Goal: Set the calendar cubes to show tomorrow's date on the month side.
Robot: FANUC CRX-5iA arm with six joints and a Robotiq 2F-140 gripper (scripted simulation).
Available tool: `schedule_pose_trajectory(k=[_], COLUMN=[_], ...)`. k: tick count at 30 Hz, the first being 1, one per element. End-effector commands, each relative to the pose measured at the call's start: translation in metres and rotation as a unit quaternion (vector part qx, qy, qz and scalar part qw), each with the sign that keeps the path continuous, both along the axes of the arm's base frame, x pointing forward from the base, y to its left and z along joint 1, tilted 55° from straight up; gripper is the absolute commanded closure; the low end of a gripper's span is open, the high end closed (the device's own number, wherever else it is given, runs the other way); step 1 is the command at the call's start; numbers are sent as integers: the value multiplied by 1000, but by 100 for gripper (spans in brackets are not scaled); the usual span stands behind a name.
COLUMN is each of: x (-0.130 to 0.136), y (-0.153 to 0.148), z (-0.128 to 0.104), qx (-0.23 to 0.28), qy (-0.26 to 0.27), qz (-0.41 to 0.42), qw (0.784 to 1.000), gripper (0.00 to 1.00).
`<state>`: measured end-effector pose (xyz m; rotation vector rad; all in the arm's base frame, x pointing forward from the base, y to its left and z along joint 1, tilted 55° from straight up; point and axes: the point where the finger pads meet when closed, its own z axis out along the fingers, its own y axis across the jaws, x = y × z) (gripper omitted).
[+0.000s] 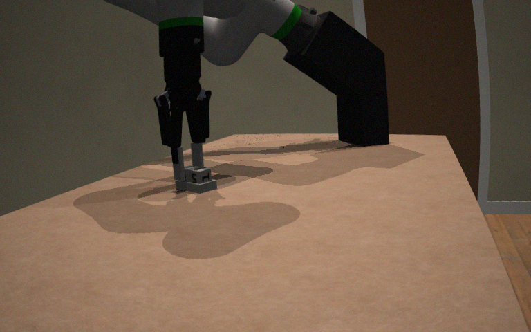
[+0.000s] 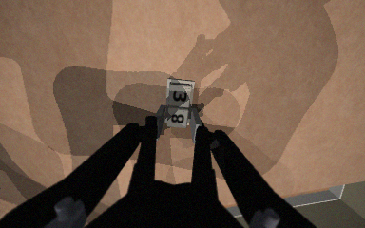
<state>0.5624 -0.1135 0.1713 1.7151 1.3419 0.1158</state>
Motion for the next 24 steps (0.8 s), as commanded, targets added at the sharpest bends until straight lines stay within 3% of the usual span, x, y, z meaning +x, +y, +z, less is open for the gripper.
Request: schedule_pose_trajectory(k=[1,21,22,24], x=[0,0,0,0], y=[0,0,0,0], z=[0,0,0,0], qx=[0,0,0,0], qy=[0,0,0,0], qz=[0,0,0,0], qw=[1000,1000,1000,1000], gripper=[64,64,75,75])
